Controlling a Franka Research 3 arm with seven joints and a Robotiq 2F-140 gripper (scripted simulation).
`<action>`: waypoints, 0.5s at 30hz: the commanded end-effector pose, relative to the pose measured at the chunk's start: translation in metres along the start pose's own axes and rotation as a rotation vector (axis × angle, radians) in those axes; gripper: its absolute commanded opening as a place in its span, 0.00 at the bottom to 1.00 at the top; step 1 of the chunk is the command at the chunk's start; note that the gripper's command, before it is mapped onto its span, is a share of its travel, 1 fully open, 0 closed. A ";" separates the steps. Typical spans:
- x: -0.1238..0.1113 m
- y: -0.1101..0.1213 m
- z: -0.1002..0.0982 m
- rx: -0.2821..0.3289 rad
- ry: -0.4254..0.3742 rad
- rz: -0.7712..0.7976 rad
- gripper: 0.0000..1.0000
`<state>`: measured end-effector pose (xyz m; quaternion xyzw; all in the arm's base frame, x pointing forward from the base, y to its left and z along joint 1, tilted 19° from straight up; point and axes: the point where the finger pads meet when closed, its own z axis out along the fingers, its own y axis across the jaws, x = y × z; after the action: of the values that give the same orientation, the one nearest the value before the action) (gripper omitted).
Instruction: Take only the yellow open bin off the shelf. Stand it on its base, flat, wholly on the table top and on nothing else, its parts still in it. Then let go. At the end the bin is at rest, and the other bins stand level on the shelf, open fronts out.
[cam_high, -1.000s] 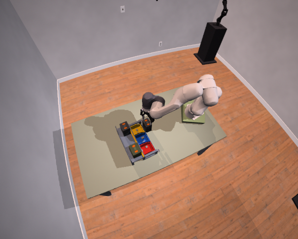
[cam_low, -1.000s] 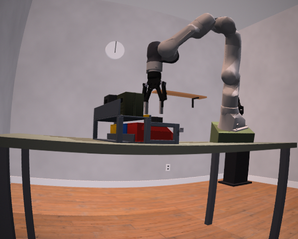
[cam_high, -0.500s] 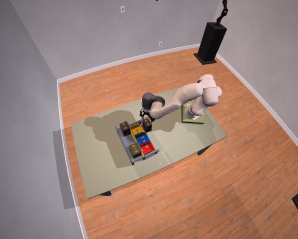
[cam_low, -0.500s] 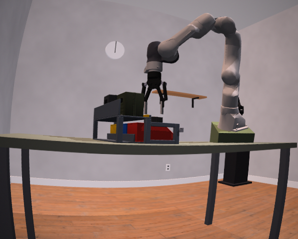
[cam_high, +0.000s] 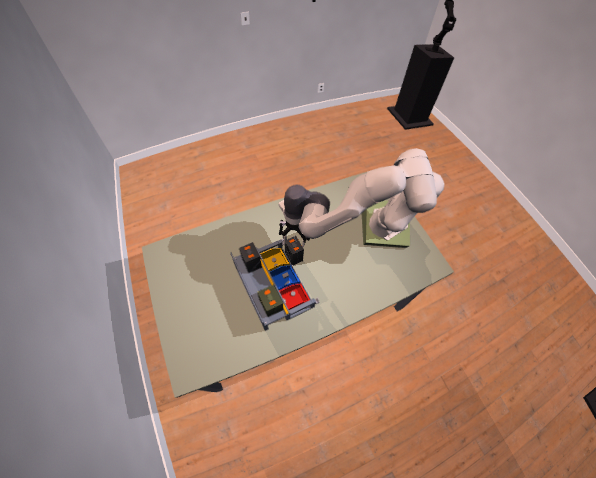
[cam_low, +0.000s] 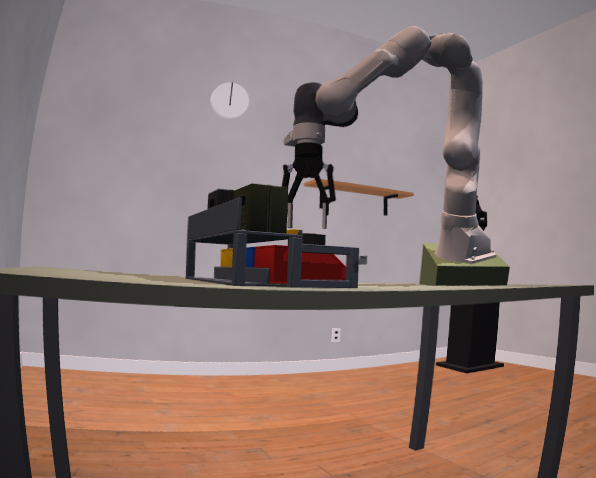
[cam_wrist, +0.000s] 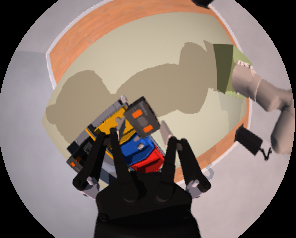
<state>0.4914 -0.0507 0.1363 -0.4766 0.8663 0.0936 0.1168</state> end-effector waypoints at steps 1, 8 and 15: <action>0.000 -0.001 0.000 0.005 -0.012 -0.096 0.57; 0.000 -0.001 0.000 0.005 -0.010 -0.191 0.57; 0.000 -0.001 0.001 0.007 -0.013 -0.295 0.57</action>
<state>0.4914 -0.0504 0.1363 -0.5515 0.8206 0.0828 0.1247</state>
